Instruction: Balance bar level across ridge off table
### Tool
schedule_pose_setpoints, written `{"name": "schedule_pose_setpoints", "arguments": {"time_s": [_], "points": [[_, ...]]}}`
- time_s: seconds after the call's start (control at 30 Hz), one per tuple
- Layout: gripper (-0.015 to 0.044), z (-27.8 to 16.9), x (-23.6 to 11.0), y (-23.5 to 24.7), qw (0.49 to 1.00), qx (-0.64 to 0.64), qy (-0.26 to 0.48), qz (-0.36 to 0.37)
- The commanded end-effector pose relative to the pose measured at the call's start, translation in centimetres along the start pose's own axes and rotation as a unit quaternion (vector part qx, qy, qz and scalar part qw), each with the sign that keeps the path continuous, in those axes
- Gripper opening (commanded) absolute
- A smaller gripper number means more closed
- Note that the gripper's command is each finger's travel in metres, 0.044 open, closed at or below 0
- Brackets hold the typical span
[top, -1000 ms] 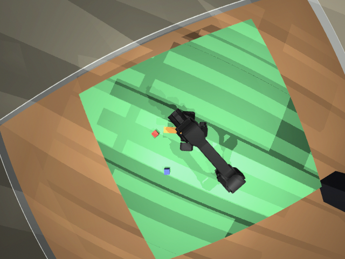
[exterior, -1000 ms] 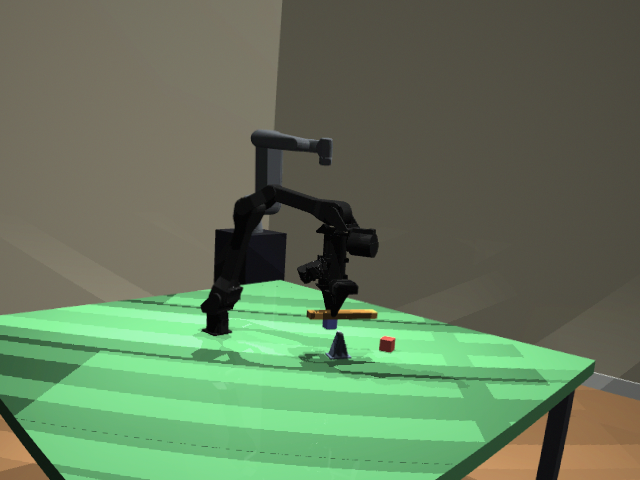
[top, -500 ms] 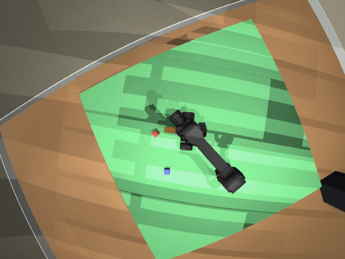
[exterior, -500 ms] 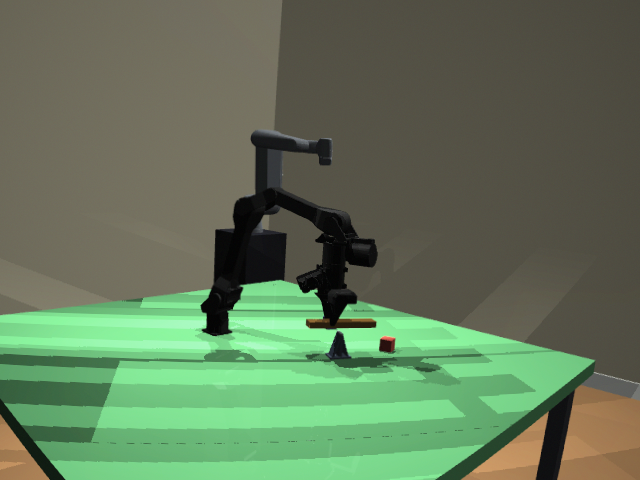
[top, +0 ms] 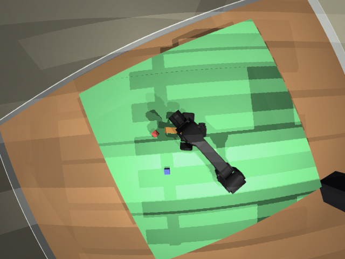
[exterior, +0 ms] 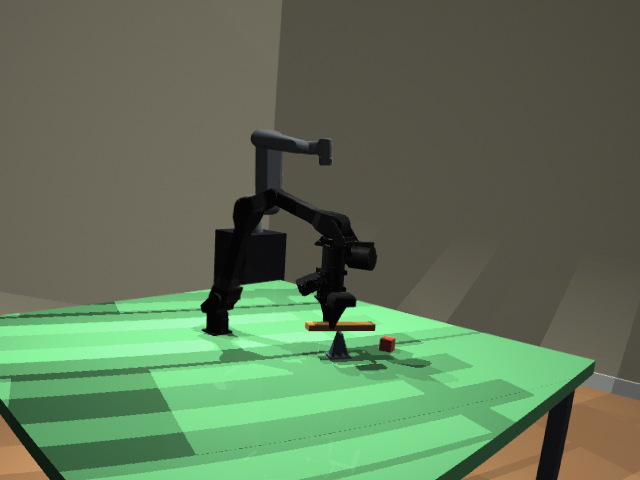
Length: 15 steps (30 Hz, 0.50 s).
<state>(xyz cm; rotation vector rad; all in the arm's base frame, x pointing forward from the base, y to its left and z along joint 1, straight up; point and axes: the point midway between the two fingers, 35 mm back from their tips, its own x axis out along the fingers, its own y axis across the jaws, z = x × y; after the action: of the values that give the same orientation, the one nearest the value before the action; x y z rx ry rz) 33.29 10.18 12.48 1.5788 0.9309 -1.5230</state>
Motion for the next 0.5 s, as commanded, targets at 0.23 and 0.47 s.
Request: {"name": "schedule_pose_setpoints", "arguments": {"time_s": [0.23, 0.47], "points": [[0.0000, 0.01, 0.07, -0.09, 1.000, 0.001, 0.000, -0.002], [0.0000, 0.01, 0.13, -0.09, 1.000, 0.001, 0.000, -0.002]]}}
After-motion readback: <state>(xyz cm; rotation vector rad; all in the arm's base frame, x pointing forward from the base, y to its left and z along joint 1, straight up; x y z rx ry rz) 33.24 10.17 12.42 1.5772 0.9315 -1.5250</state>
